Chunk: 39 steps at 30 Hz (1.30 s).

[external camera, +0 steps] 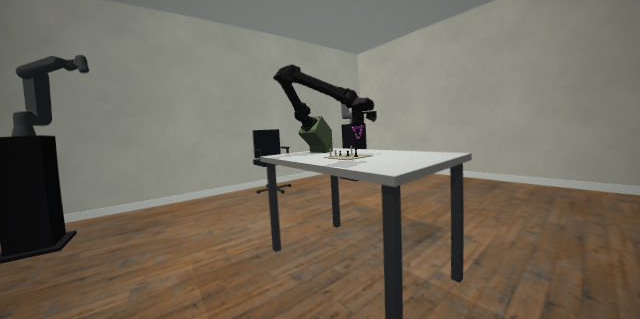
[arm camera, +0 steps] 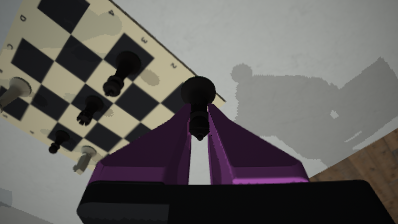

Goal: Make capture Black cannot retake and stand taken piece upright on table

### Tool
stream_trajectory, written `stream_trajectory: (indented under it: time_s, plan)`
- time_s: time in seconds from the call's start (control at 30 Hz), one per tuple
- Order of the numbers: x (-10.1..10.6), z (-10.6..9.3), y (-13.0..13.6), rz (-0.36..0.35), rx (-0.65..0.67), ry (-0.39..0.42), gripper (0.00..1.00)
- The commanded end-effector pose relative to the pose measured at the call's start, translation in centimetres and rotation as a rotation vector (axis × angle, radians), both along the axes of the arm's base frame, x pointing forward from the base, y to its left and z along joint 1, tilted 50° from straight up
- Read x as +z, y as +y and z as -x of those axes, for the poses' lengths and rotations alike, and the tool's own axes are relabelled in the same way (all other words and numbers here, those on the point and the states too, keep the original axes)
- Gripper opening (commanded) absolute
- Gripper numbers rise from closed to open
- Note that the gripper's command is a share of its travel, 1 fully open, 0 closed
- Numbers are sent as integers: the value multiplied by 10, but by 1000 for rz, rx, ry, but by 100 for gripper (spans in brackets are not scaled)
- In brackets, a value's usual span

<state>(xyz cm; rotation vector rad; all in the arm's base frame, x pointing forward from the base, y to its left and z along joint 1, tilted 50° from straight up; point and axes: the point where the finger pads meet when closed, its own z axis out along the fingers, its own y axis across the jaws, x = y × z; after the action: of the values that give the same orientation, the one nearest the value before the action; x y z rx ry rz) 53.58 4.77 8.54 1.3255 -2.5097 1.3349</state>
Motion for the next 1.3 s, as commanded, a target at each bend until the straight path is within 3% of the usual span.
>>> stream_trajectory:
  time_s: [0.0,0.17,0.23,0.27,0.37,0.73,0.83,1.03,1.13,1.27]
  plan:
    - [12,-12,6,-16,-7,-42,0]
    - [-4,-6,-6,-1,-5,-5,0]
    - [-4,-6,-6,-1,-5,-5,0]
    - [8,-6,-7,-10,-5,-29,0]
    - [-12,-7,-12,-2,-4,0,0]
    - [-43,-24,-46,-2,-4,1,0]
    - [-39,-28,-49,-5,-4,-13,0]
    - [-60,-33,-65,-2,-4,2,0]
    - [-62,-35,-69,-2,-4,-3,0]
    - [-49,-42,-69,-7,-4,-32,0]
